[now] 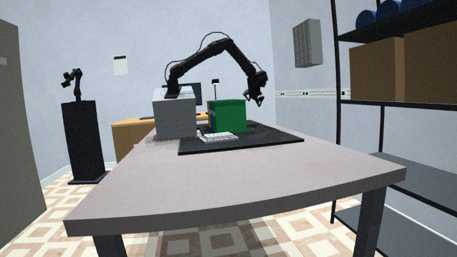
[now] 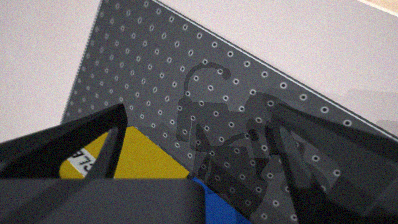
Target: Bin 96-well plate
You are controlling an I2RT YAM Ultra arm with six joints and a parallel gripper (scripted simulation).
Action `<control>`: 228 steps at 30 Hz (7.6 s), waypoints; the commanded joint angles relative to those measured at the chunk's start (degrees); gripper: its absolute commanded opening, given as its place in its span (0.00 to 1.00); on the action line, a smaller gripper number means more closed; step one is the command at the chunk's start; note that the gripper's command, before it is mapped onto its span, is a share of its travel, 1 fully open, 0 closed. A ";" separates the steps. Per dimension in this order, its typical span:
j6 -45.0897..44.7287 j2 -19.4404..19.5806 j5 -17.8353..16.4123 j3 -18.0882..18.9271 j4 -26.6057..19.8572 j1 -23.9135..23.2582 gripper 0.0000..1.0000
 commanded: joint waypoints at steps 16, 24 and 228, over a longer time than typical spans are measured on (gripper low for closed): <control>-0.30 -0.92 -0.78 0.67 0.25 0.72 1.00; -0.99 -6.07 3.46 -4.65 1.31 -1.93 1.00; -32.94 -58.05 26.39 -49.49 -11.13 -49.57 1.00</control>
